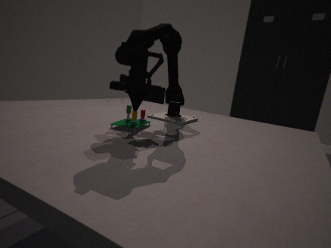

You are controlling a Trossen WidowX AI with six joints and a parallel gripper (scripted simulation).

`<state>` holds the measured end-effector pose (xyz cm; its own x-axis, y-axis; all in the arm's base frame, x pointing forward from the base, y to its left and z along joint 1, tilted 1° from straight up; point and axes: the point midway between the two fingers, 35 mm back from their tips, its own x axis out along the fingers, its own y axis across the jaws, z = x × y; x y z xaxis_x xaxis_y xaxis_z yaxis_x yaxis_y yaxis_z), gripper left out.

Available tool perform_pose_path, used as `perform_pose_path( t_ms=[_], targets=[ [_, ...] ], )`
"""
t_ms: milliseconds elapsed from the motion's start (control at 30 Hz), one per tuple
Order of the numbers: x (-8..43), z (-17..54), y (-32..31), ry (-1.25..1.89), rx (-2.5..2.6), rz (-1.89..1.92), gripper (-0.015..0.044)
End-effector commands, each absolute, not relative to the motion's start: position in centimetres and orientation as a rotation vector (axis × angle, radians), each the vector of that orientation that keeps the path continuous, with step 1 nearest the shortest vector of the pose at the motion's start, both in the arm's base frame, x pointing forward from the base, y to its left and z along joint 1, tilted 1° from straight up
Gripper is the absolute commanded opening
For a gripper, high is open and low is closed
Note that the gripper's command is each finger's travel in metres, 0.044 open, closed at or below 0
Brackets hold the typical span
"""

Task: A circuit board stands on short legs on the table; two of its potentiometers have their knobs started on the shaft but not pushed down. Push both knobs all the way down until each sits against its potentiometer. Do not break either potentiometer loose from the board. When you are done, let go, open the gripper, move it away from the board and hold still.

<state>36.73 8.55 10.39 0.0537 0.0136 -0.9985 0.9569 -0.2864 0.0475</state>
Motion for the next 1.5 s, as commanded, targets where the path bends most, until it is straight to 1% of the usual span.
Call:
perform_pose_path(
  t_ms=[0,767,1067,1133,1300,1333,1467],
  targets=[
    [36.8,9.7,8.5,1.032,1.454,-1.382,0.0],
    [36.7,12.0,8.5,1.032,1.454,-1.382,0.0],
    [36.3,11.6,8.4,1.042,1.448,-1.385,0.0236],
    [34.8,12.2,7.8,1.042,1.448,-1.385,0.0289],
    [28.9,13.5,5.7,1.039,1.447,-1.389,0.042],
    [27.7,13.4,5.4,1.052,1.439,-1.383,0.044],
    [23.4,13.2,4.1,1.059,1.433,-1.38,0.044]
  ],
)
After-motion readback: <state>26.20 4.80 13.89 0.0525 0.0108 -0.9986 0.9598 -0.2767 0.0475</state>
